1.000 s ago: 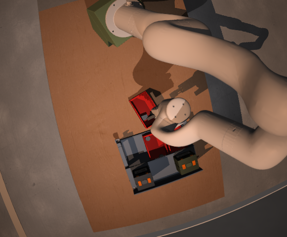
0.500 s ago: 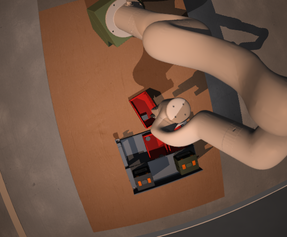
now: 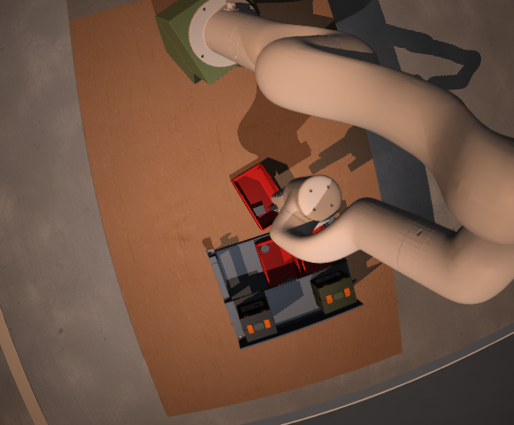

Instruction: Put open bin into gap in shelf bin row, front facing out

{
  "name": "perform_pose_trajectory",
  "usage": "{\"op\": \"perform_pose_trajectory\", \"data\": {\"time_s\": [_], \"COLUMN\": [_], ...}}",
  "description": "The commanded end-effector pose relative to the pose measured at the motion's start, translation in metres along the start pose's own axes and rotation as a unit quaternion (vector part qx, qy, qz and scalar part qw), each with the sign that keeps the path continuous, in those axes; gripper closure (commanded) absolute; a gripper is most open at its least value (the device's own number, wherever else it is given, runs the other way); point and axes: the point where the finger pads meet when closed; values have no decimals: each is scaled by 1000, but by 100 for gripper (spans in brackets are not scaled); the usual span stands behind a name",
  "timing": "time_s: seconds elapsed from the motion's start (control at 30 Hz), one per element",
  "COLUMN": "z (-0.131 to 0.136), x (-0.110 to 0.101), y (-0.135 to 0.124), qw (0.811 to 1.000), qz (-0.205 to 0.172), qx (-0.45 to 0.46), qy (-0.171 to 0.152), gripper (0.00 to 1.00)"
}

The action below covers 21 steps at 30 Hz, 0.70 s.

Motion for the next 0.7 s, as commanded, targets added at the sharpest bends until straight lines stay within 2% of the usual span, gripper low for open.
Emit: {"op": "perform_pose_trajectory", "data": {"time_s": [0.0,0.1,0.27,0.67], "z": [0,0,0,0], "x": [0,0,30,30], "y": [0,0,0,0], "qw": [1000,1000,1000,1000], "qz": [0,0,0,0], "qx": [0,0,0,0], "qy": [0,0,0,0], "gripper": [71,71,71,71]}}
Point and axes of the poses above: the point where the finger pads meet when closed, its own x axis out along the fingers, its own z axis across the jaws, y = z × x, and after that the axes turned 8 degrees about x, right-handed
